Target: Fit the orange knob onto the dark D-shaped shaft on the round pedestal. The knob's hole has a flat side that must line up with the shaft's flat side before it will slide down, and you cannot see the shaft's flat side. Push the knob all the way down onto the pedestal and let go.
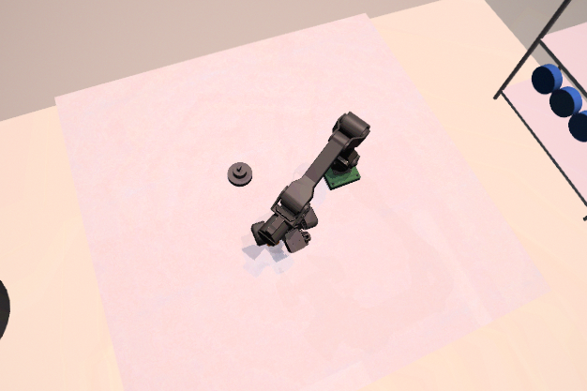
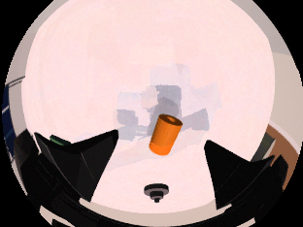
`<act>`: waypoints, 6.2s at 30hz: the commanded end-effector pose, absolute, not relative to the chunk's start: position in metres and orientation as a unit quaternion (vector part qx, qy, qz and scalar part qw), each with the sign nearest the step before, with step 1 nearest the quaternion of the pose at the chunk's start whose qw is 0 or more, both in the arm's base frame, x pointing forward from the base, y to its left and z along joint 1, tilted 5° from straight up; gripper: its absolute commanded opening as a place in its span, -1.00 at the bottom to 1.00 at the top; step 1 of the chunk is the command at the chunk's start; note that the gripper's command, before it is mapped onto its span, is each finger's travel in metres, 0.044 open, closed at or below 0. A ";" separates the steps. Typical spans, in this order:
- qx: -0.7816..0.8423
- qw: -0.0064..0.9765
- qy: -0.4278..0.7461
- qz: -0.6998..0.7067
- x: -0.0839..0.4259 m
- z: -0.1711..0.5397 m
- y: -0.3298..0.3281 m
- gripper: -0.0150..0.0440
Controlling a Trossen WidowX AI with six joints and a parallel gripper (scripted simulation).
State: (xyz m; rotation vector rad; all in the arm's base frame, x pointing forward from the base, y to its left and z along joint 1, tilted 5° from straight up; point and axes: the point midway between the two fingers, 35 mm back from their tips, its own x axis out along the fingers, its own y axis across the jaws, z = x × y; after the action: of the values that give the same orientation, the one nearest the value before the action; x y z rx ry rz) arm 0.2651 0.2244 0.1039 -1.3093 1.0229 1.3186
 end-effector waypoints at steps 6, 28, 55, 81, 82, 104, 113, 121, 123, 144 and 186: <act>-0.472 0.512 0.489 0.525 0.290 0.093 0.209 1.00; -0.472 0.513 0.489 0.525 0.289 0.049 0.212 1.00; -0.472 0.512 0.489 0.525 0.287 0.024 0.213 0.32; -0.445 0.536 0.461 0.549 0.288 0.029 0.207 0.12; -0.440 0.541 0.456 0.553 0.288 0.029 0.206 0.12; -0.330 0.616 0.347 0.625 0.288 0.037 0.183 0.12; -0.282 0.641 0.300 0.648 0.288 0.038 0.173 0.12; -0.236 0.660 0.255 0.666 0.288 0.038 0.164 0.12; -0.225 0.665 0.243 0.670 0.288 0.037 0.162 0.12; -0.119 0.694 0.138 0.696 0.287 0.031 0.142 0.12; -0.121 0.694 0.143 0.695 0.287 0.032 0.142 1.00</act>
State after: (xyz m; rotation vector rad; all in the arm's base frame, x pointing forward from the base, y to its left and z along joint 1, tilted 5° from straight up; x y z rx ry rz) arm 0.2873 0.1418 0.0317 -0.2730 0.3220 1.5515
